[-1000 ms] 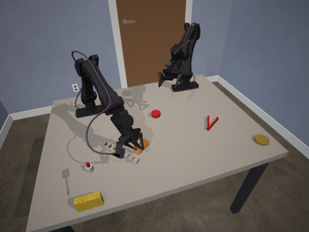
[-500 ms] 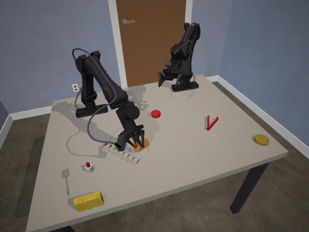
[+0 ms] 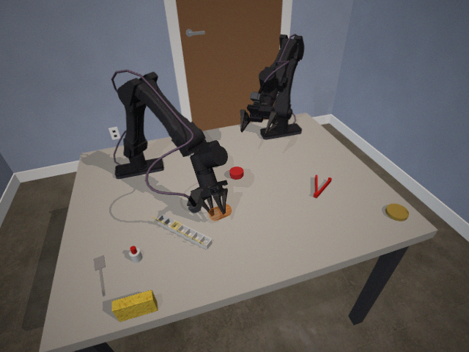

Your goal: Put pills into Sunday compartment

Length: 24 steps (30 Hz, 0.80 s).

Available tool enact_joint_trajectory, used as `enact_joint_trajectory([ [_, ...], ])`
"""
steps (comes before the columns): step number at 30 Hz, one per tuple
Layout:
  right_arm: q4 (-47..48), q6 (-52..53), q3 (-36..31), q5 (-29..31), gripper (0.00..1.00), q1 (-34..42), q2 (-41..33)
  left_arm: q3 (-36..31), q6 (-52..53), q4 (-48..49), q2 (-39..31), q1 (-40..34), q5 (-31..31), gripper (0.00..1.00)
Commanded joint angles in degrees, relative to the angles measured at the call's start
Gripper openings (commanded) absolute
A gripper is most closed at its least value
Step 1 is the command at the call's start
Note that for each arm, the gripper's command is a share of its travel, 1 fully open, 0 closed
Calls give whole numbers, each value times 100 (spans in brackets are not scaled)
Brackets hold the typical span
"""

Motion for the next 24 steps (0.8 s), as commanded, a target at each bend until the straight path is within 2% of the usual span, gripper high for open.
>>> enact_joint_trajectory([
  [1,242,23,-75,521,36,228,-230,38,-13,142,-58,-12,-8,100],
  [20,204,5,-27,550,36,205,-170,38,-13,142,-58,-12,-8,100],
  [24,-56,271,56,742,36,308,-226,108,-4,-310,-195,27,55,100],
])
